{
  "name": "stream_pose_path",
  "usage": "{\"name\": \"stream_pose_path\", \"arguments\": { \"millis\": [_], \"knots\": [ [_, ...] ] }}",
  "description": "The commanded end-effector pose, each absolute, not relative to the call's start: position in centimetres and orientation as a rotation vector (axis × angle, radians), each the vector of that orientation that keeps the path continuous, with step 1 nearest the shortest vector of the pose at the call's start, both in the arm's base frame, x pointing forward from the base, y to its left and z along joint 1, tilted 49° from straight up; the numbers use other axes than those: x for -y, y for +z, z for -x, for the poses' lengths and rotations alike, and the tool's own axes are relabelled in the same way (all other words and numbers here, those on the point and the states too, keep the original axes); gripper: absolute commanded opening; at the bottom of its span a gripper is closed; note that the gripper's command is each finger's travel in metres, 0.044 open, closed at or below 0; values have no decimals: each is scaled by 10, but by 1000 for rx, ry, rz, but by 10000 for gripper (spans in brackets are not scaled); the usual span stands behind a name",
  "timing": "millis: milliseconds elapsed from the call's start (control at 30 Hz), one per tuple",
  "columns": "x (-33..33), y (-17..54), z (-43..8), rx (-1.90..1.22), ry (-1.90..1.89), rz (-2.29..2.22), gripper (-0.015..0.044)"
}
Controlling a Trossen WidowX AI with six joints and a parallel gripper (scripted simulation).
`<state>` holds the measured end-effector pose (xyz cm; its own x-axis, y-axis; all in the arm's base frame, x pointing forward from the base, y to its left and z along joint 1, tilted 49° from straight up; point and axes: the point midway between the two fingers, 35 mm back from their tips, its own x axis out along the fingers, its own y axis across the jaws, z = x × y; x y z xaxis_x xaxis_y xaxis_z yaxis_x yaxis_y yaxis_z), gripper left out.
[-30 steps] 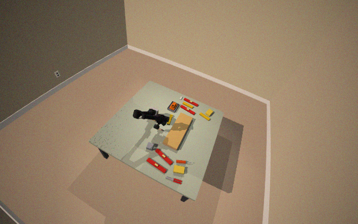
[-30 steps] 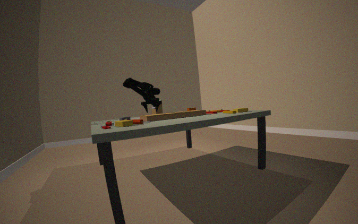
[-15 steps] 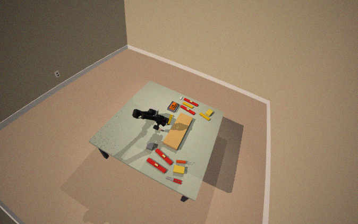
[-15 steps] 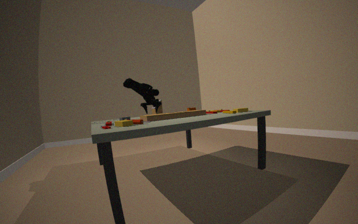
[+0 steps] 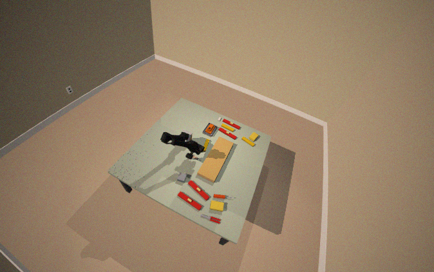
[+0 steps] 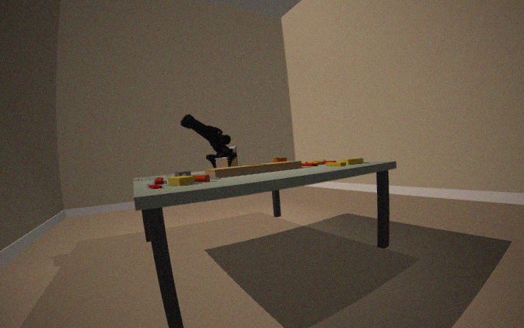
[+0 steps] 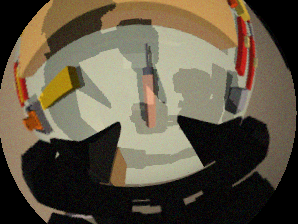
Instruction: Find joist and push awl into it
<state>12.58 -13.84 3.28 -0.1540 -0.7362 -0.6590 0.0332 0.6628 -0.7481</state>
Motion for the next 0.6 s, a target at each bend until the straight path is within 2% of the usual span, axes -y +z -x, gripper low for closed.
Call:
{"name": "stream_pose_path", "arguments": {
  "millis": [0,333,567],
  "knots": [
    [144,28,-122,-1604,-748,602,440],
    [153,22,-120,-1604,-753,606,440],
    [153,22,-120,-1604,-753,606,256]
  ]
}}
